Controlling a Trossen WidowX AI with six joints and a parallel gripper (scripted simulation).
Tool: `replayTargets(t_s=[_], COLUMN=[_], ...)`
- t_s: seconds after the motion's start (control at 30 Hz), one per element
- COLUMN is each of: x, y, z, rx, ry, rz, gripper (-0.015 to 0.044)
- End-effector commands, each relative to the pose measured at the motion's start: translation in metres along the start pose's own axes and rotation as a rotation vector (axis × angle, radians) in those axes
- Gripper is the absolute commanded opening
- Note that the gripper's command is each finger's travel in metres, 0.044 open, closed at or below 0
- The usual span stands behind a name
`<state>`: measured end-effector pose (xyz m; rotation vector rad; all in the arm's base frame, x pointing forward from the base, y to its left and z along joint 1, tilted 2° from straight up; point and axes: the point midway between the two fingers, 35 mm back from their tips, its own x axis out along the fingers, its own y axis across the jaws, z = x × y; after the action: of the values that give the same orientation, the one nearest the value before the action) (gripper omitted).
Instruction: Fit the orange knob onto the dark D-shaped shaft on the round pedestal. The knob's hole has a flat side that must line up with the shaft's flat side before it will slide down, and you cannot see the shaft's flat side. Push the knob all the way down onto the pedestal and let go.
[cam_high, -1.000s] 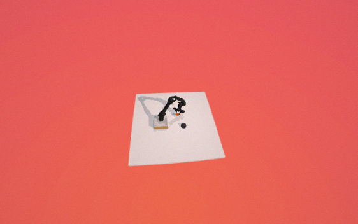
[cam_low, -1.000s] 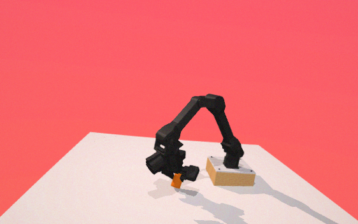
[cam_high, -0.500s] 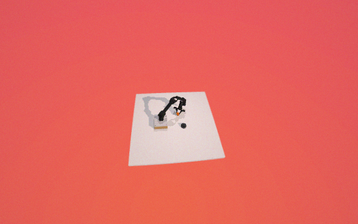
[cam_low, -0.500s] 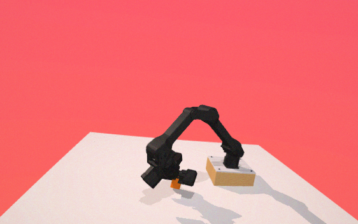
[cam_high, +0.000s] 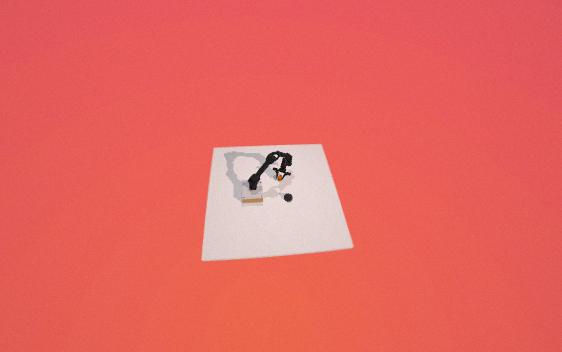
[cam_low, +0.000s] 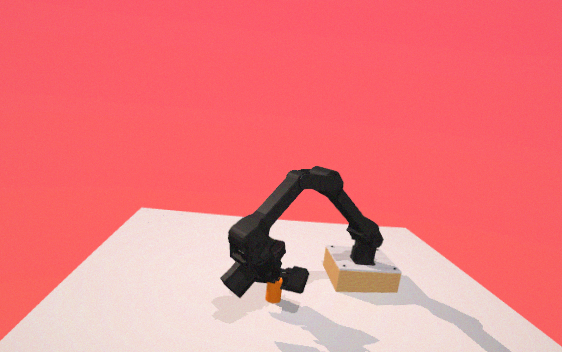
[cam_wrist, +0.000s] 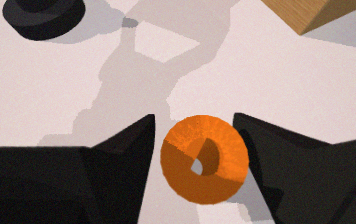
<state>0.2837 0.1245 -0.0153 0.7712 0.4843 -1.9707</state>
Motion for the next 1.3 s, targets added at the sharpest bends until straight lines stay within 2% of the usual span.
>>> replayTargets(t_s=[0.0, 0.63, 0.87, 1.13, 1.27], x=[0.000, 0.000, 0.000, -0.001, -0.017], y=[0.000, 0.000, 0.000, 0.000, 0.001], z=[0.000, 0.000, 0.000, 0.001, 0.015], rx=[0.000, 0.000, 0.000, 0.001, 0.015], ry=[0.000, 0.000, 0.000, 0.009, 0.188], rz=[0.000, 0.000, 0.000, -0.002, -0.035], gripper=[0.0260, 0.0260, 0.0440, 0.0440, 0.0440])
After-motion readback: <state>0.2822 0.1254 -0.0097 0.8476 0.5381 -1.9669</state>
